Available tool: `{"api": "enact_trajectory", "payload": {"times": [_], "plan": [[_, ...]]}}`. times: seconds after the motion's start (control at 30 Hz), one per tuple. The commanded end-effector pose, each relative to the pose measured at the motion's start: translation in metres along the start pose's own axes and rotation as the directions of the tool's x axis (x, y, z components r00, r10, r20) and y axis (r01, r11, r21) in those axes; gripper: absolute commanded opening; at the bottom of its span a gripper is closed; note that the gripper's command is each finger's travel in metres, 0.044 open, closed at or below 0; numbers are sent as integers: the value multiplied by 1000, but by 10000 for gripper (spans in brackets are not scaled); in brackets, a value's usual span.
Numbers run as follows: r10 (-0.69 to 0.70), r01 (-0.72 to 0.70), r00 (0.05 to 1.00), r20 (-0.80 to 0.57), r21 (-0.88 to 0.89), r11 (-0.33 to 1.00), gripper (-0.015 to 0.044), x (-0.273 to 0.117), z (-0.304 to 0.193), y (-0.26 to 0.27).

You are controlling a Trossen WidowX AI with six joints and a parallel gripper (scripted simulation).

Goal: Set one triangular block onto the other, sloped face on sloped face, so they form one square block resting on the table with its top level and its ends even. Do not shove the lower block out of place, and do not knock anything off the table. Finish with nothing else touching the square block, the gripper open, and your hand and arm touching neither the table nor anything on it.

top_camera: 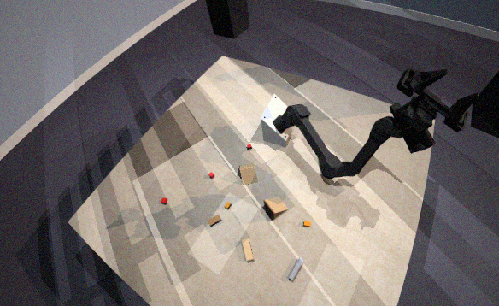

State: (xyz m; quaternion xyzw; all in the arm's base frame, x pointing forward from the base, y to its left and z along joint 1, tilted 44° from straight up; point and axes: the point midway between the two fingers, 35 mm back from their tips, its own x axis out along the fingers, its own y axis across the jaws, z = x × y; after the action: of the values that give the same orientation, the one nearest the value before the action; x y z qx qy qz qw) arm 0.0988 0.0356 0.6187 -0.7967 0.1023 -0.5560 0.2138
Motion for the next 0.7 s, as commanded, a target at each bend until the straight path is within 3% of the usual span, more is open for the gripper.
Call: {"api": "enact_trajectory", "payload": {"times": [0.0, 0.13, 0.33, 0.67], "plan": [[2, -2, 1000, -1, 4, 1000, 426, 0, -1, 1], [58, -56, 998, -22, 105, 993, 440, 8, -25, 23], [249, -225, 968, -15, 382, 897, 440, 28, -67, 105], [504, -493, 843, 189, 647, 581, 440, 41, -46, 232]]}}
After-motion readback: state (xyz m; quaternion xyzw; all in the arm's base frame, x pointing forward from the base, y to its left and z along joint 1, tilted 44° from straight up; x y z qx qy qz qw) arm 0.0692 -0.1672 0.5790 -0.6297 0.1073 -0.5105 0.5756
